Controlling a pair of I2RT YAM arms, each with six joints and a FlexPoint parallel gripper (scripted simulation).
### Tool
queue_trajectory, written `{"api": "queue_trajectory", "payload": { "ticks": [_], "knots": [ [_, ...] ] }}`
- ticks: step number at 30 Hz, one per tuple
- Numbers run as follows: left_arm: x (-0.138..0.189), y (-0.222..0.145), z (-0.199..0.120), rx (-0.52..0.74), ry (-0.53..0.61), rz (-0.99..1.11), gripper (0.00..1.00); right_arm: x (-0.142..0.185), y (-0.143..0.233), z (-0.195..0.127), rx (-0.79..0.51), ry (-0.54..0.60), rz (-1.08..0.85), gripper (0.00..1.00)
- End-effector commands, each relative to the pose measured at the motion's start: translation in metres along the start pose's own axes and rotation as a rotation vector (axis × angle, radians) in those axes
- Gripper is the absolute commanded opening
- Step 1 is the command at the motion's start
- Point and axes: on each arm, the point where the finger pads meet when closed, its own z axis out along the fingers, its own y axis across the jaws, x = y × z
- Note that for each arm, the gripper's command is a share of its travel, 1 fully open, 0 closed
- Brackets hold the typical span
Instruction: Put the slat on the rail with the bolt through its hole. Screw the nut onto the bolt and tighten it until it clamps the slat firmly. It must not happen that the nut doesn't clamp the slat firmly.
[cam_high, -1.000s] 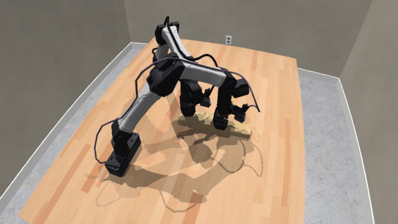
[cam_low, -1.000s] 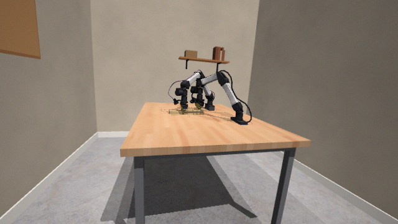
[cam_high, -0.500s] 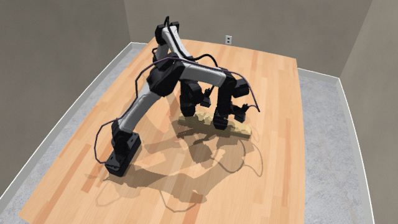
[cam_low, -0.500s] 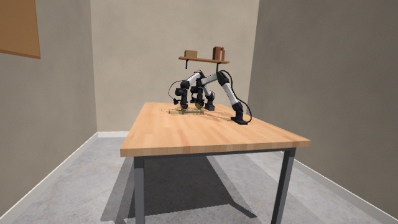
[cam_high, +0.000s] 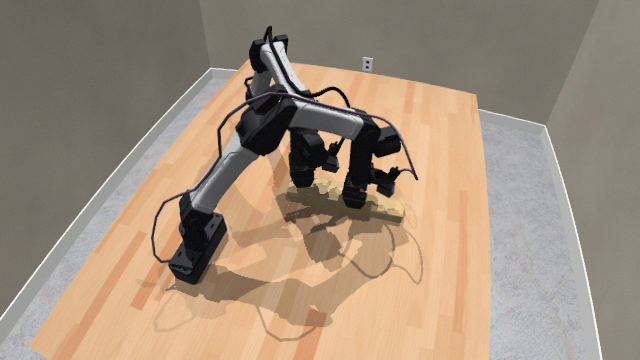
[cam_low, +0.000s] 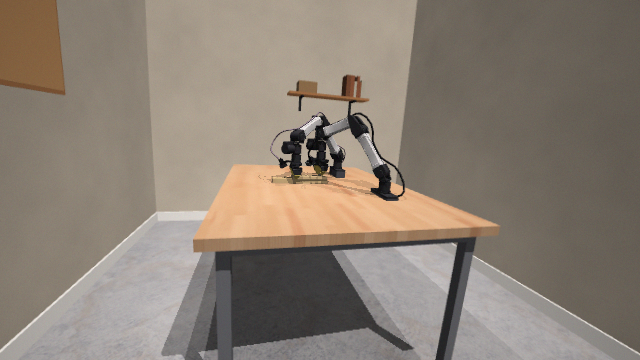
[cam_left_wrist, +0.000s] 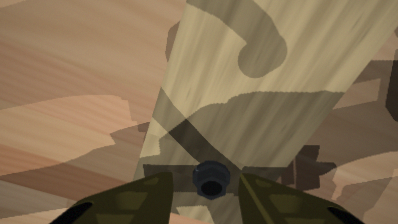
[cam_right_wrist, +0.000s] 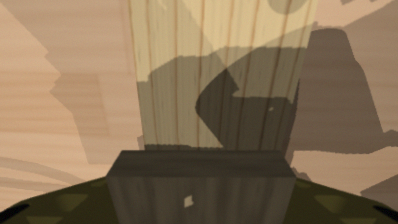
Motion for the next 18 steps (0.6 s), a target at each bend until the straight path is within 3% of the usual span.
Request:
{"api": "queue_trajectory", "payload": {
  "ticks": [1,18],
  "knots": [
    [-0.0022,-0.0038,-0.0033,0.018,-0.015,-0.006,0.36,-0.0026,0.0017,-0.0053,-0.01,-0.012,0.004,0.67],
    [-0.0023,-0.0039,0.0008,0.018,-0.015,-0.006,0.36,-0.0026,0.0017,-0.0053,-0.01,-0.012,0.004,0.67]
  ]
}}
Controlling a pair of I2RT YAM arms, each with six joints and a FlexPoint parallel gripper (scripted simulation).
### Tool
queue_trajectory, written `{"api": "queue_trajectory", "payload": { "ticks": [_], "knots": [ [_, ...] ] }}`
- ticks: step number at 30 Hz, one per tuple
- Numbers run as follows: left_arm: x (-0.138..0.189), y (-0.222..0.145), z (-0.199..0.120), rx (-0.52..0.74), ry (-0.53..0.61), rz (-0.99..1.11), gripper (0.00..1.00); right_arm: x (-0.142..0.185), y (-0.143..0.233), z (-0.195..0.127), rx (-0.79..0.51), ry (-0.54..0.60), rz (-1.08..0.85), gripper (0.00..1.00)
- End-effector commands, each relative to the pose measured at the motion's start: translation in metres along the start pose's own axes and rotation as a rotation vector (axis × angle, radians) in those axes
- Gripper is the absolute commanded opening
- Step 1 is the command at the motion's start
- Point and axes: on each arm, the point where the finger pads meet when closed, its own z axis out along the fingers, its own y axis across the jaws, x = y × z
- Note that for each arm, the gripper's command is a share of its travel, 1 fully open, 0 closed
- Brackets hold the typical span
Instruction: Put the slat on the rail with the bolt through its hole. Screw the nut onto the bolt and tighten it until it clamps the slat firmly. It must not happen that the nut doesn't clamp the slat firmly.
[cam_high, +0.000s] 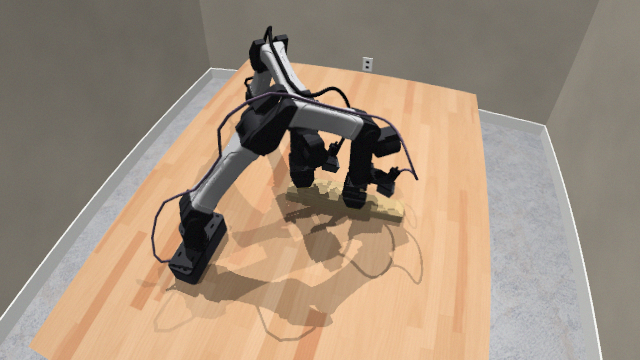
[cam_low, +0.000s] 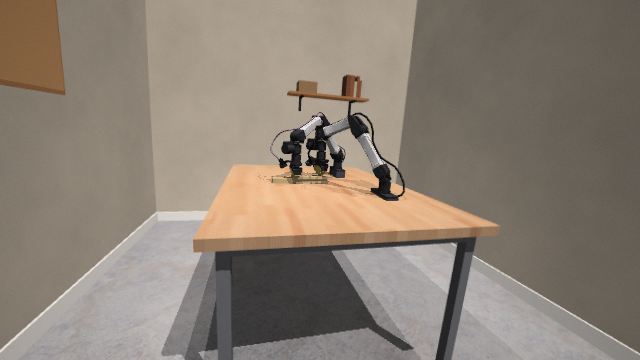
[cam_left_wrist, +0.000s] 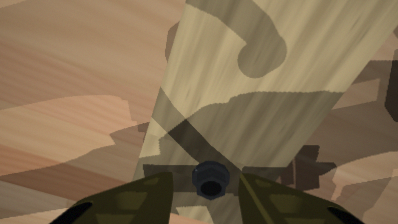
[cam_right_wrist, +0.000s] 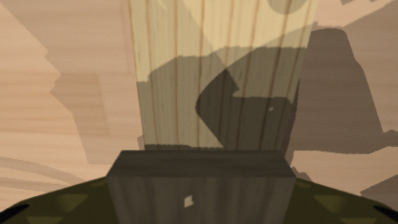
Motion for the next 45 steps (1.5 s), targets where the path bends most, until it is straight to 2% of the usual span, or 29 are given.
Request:
{"api": "queue_trajectory", "payload": {
  "ticks": [1,20,21,28,45],
  "knots": [
    [-0.0022,-0.0037,0.001,0.017,-0.015,-0.006,0.36,-0.0026,0.0017,-0.0053,-0.01,-0.012,0.004,0.67],
    [-0.0022,-0.0038,0.0051,0.017,-0.015,-0.006,0.36,-0.0026,0.0017,-0.0053,-0.01,-0.012,0.004,0.67],
    [-0.0022,-0.004,0.0029,0.019,-0.014,-0.005,0.25,-0.0026,0.0017,-0.0053,-0.01,-0.012,0.004,0.67],
    [-0.0019,-0.0046,-0.0038,0.025,-0.01,-0.001,0.14,-0.0026,0.0017,-0.0053,-0.01,-0.012,0.004,0.67],
    [-0.0019,-0.0046,-0.0038,0.025,-0.01,-0.001,0.14,-0.0026,0.0017,-0.0053,-0.01,-0.012,0.004,0.67]
  ]
}}
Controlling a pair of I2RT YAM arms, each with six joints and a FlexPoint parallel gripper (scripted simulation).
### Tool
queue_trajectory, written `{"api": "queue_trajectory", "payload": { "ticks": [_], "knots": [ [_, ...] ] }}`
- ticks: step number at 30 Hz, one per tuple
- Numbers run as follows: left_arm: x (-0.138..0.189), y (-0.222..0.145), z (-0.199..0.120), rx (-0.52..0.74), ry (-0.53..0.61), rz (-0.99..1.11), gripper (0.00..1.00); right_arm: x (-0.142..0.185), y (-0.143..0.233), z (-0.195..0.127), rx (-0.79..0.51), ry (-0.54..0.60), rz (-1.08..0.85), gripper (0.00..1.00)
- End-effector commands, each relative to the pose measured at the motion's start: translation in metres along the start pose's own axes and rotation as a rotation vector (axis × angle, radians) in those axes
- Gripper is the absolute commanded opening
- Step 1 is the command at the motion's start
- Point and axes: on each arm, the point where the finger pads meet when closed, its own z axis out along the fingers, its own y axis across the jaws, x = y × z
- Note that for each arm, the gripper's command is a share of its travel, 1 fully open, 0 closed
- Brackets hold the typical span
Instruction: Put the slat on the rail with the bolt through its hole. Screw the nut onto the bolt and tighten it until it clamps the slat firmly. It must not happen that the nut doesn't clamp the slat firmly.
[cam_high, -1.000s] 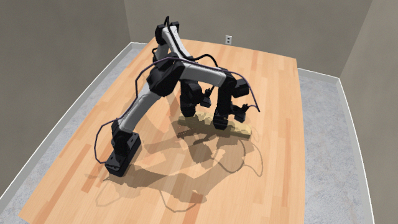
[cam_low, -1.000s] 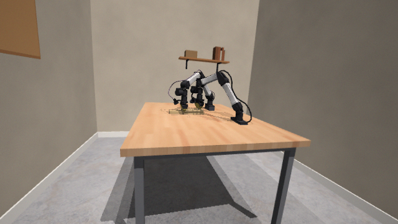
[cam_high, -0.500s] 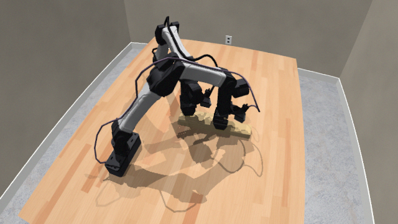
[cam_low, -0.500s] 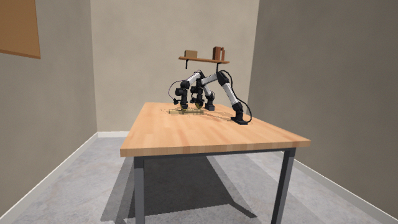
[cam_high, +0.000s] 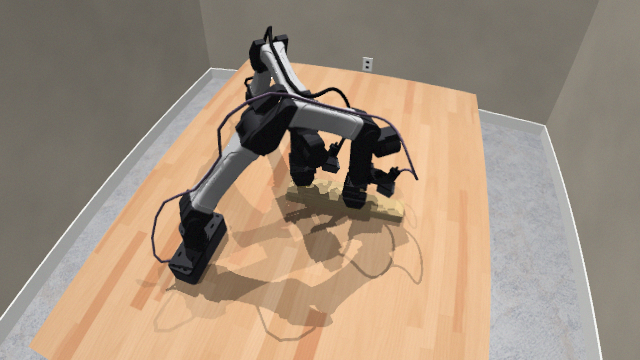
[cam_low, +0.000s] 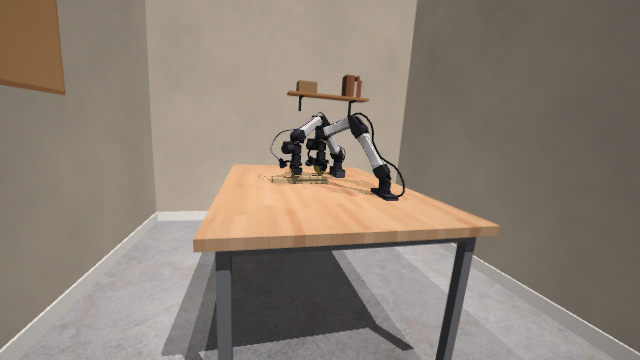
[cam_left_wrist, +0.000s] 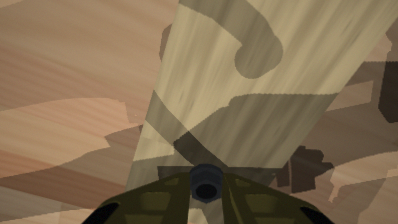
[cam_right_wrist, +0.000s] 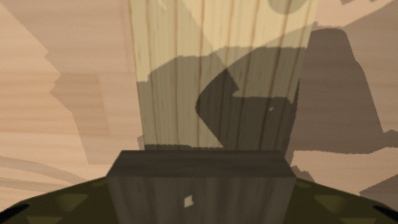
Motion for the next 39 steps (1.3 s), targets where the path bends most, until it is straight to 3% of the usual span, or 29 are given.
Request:
{"api": "queue_trajectory", "payload": {
  "ticks": [1,10,39],
  "knots": [
    [-0.001,-0.0021,-0.0048,0.014,-0.006,0.0,0.14,-0.0026,0.0017,-0.0053,-0.01,-0.012,0.004,0.67],
    [-0.001,-0.0019,-0.0044,0.012,-0.005,0.034,0.14,-0.0026,0.0017,-0.0053,-0.01,-0.012,0.004,0.67],
    [-0.0009,-0.0019,-0.0001,-0.005,0.0,1.101,0.14,-0.0026,0.0017,-0.0053,-0.01,-0.012,0.004,0.67]
  ]
}}
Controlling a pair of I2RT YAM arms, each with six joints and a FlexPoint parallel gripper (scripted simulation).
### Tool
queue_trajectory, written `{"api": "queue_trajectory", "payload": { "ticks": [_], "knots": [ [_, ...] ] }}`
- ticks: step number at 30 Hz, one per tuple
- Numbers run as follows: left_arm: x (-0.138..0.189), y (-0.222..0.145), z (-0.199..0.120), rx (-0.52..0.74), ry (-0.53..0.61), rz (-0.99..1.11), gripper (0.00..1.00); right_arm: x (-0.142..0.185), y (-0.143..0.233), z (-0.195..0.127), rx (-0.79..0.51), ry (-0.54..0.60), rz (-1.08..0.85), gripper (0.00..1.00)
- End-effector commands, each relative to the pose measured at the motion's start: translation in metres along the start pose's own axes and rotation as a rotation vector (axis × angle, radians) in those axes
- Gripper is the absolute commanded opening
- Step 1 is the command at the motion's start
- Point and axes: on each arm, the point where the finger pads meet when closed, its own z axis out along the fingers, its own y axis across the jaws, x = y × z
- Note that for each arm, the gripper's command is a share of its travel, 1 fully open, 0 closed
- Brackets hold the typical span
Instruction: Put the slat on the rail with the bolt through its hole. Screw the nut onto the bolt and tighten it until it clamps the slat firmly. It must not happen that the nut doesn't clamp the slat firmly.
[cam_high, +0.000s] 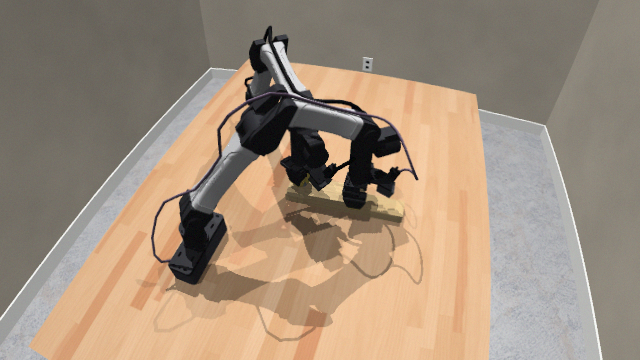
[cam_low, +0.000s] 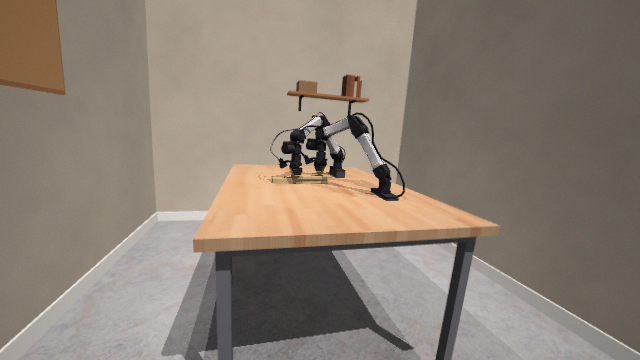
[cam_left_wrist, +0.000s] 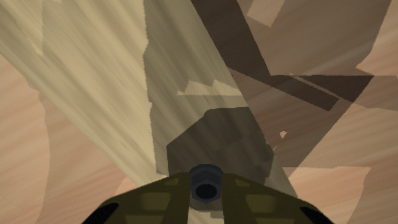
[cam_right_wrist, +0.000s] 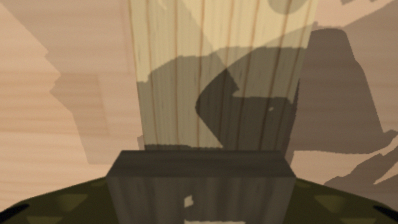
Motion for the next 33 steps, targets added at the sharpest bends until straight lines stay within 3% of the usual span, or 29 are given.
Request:
{"api": "queue_trajectory", "payload": {
  "ticks": [1,4,33],
  "knots": [
    [-0.0021,-0.0008,0.0,-0.003,0.003,0.226,0.14,-0.0026,0.0017,-0.0053,-0.01,-0.012,0.004,0.67],
    [-0.0021,-0.0008,0.0001,-0.003,0.003,0.266,0.14,-0.0026,0.0017,-0.0053,-0.01,-0.012,0.004,0.67],
    [-0.0012,-0.0007,0.0029,0.001,0.016,1.339,0.14,-0.0026,0.0017,-0.0053,-0.01,-0.012,0.004,0.67]
  ]
}}
